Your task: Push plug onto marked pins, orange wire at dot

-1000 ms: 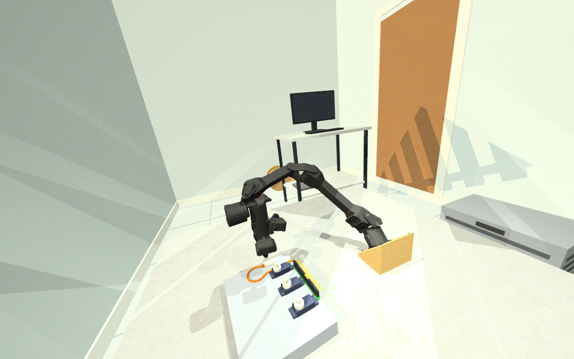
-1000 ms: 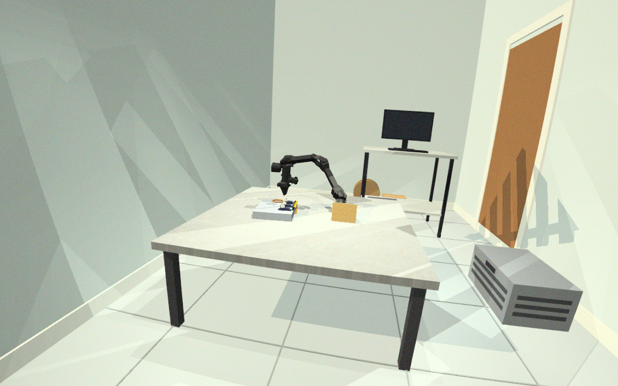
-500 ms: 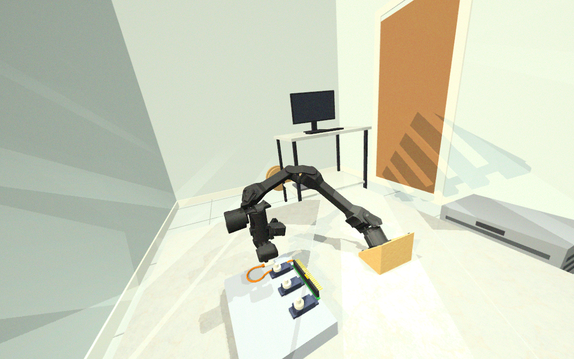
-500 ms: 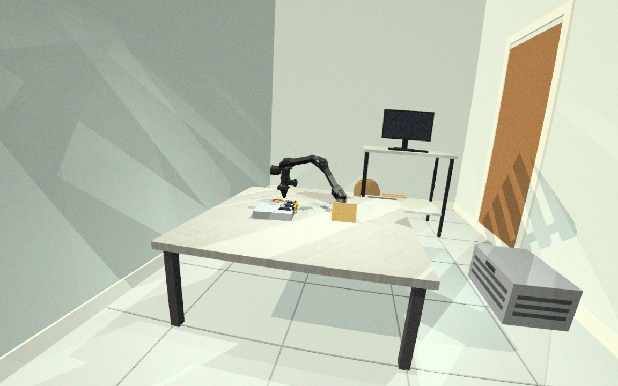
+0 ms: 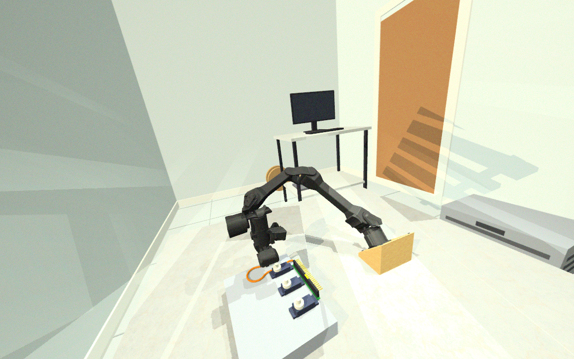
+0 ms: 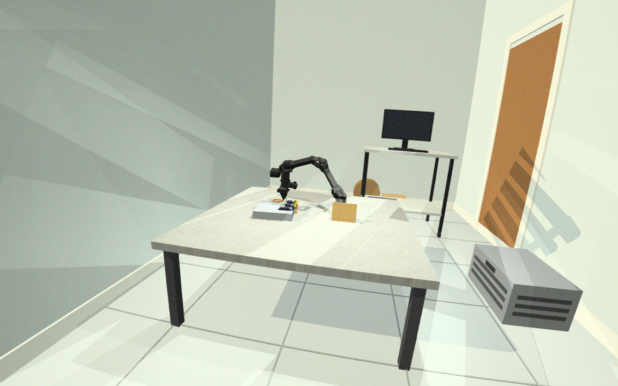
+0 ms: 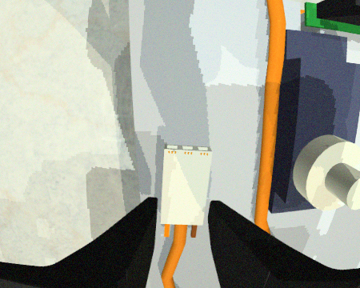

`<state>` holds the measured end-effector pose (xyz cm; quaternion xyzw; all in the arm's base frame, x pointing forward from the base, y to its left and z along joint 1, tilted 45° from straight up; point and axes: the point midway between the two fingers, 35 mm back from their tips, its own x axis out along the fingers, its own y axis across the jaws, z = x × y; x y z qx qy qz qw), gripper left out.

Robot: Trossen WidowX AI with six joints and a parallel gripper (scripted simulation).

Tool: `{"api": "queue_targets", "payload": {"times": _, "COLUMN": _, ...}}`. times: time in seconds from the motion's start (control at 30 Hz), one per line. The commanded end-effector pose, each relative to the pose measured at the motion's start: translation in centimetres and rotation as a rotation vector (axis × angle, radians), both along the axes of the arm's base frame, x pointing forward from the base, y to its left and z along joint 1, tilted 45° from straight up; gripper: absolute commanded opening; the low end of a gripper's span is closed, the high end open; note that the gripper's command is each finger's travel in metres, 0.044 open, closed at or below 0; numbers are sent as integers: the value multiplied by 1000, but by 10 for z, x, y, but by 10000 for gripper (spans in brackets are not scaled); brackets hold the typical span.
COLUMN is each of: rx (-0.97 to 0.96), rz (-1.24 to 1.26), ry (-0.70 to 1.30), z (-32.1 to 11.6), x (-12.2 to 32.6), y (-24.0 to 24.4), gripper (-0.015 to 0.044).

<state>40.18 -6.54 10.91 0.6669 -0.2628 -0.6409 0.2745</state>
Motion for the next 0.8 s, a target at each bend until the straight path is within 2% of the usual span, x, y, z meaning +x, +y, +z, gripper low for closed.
{"api": "queue_targets", "payload": {"times": 0.0, "rx": -5, "rz": 4, "ry": 9, "z": -3, "x": -2, "y": -3, "gripper": 62}}
{"api": "queue_targets", "payload": {"times": 0.03, "rx": -5, "rz": 4, "ry": 9, "z": -3, "x": -2, "y": -3, "gripper": 36}}
{"api": "queue_targets", "payload": {"times": 0.23, "rx": -5, "rz": 4, "ry": 9, "z": -3, "x": -2, "y": -3, "gripper": 0}}
{"api": "queue_targets", "payload": {"times": 0.43, "rx": -4, "rz": 4, "ry": 9, "z": 2, "x": -1, "y": 3, "gripper": 0}}
{"api": "queue_targets", "payload": {"times": 0.77, "rx": -2, "rz": 4, "ry": 10, "z": 36, "x": -3, "y": 36, "gripper": 0}}
